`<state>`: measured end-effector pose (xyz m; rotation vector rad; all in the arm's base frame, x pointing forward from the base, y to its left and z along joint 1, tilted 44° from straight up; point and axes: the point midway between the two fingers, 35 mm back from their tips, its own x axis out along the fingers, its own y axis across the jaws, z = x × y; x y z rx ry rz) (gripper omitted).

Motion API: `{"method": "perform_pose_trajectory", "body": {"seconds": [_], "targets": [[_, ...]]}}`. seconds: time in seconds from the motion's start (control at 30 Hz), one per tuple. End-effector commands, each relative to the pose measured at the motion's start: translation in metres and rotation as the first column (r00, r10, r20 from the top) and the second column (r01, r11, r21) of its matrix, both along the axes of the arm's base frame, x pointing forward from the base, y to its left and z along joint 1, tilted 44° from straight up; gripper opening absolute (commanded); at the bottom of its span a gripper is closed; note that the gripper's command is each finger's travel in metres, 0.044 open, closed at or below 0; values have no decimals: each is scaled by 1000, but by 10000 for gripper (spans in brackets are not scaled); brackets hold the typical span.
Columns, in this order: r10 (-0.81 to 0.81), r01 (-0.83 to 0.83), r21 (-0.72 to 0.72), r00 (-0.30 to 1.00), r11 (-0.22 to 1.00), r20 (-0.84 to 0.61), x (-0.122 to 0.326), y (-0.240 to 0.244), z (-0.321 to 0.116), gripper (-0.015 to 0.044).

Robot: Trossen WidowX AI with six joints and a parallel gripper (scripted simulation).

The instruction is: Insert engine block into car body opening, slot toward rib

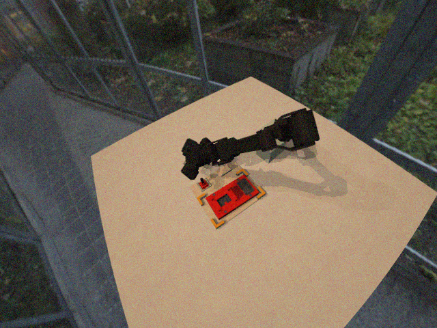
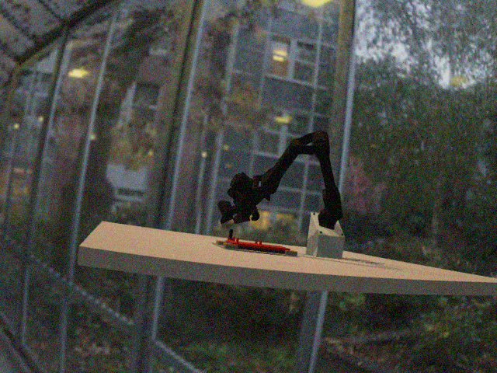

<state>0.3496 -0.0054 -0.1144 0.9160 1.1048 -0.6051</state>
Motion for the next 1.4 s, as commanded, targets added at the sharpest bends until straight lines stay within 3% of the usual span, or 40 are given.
{"method": "perform_pose_trajectory", "body": {"seconds": [0.0, 0.67, 1.37], "targets": [[-8, 8, -5, 1000, 1000, -6, -5, 5, -7, 0], [-8, 8, -2, 1000, 1000, -8, -13, 39, -44, 0], [-8, 8, -2, 1000, 1000, -8, -14, 43, -49, 0]]}}
